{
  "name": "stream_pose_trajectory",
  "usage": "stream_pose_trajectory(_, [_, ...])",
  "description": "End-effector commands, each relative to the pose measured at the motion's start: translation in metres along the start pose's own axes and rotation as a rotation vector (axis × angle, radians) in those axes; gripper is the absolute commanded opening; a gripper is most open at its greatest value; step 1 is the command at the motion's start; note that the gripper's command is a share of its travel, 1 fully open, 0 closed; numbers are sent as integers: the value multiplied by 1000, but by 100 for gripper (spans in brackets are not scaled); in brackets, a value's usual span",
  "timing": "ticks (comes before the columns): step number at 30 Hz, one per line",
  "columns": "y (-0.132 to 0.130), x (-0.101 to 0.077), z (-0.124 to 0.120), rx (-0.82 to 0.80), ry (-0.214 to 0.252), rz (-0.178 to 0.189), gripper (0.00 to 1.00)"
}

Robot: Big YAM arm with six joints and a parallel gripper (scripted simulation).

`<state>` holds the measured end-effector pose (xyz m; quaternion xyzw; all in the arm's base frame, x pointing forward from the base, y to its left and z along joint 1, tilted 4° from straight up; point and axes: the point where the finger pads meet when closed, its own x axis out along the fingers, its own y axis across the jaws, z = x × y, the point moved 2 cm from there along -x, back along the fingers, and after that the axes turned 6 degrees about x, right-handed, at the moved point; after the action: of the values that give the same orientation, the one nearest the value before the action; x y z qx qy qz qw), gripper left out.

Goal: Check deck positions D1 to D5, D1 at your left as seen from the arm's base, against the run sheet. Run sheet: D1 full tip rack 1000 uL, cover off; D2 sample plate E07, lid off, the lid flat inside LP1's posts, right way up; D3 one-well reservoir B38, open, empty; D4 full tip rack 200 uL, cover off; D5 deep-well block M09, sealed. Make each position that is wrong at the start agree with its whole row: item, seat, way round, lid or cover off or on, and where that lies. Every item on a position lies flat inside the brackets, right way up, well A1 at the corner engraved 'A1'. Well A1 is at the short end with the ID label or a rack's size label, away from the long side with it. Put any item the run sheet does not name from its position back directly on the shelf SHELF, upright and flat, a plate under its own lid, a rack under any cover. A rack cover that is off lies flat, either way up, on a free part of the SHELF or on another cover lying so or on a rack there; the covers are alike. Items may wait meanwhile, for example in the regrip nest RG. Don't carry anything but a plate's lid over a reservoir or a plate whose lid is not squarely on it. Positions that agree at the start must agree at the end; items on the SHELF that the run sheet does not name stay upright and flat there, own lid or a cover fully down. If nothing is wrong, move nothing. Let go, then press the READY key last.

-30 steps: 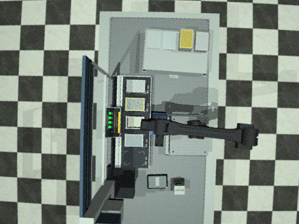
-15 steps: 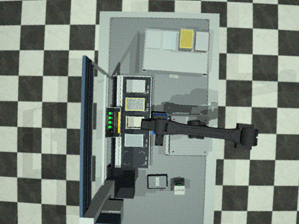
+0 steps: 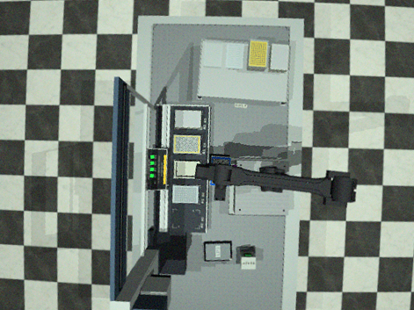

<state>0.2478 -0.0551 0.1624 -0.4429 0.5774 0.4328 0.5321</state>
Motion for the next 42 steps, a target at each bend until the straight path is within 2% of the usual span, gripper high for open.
stream_pose_trajectory(1, [-5,4,-1,0,-4,-13,0])
stream_pose_trajectory(10, [-6,15,-1,-1,-4,-13,0])
stream_pose_trajectory(11, [-17,-1,-2,6,-7,-68,0])
stream_pose_trajectory(12, [-6,14,-2,4,-5,-29,0])
stream_pose_trajectory(14, [-6,22,-2,2,-4,-12,0])
stream_pose_trajectory(27, [-6,41,-2,1,-4,-12,0])
stream_pose_trajectory(28, [-15,28,-2,4,-6,-56,0])
stream_pose_trajectory(29, [-6,41,-2,2,-4,-23,0])
stream_pose_trajectory(30, [-6,45,-2,2,-4,-13,0])
stream_pose_trajectory(42, [-6,66,-2,1,-4,-12,0])
